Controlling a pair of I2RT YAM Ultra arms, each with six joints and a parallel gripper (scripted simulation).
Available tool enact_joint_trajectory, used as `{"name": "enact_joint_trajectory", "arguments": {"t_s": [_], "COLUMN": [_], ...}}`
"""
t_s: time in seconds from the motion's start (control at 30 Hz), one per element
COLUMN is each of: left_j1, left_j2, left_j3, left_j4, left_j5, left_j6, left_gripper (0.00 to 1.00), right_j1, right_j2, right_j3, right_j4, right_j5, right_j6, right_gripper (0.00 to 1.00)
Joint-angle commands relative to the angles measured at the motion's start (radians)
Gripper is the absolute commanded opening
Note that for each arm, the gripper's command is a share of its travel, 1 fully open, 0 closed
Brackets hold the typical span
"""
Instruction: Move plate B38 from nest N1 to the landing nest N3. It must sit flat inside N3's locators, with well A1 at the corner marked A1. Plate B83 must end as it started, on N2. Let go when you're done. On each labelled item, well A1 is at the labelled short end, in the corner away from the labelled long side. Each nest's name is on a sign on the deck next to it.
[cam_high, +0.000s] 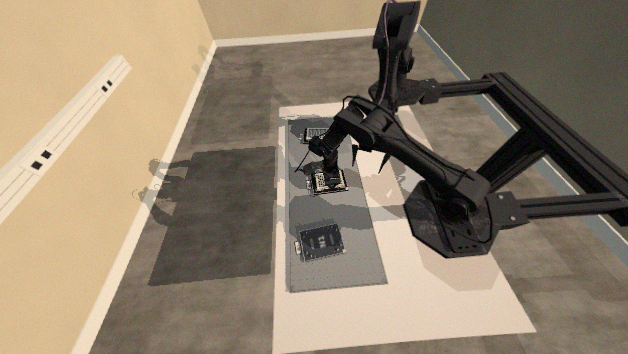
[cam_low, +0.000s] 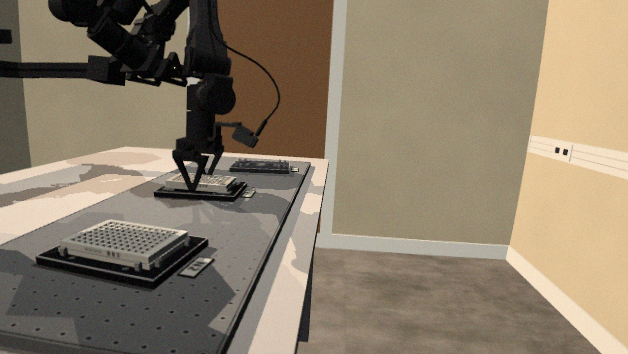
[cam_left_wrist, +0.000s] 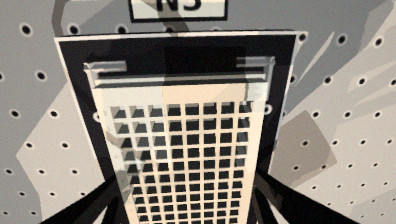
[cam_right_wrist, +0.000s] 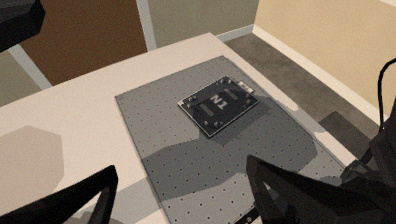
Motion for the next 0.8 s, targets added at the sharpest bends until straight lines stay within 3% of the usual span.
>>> {"name": "enact_joint_trajectory", "arguments": {"t_s": [0.0, 0.77], "left_j1": [-0.013, -0.025], "left_j2": [-0.024, -0.059], "left_j3": [-0.037, -0.069], "left_j4": [0.049, 0.044], "left_j5": [-0.023, -0.051], "left_j6": [-0.019, -0.027], "left_gripper": [0.82, 0.82], "right_j1": [0.003, 0.003], "right_j2": [-0.027, -0.027], "right_j3": [-0.009, -0.009], "right_j4": [0.003, 0.003], "right_j5": [-0.008, -0.008], "right_j6": [-0.006, -0.006], "right_gripper": [1.0, 1.0]}}
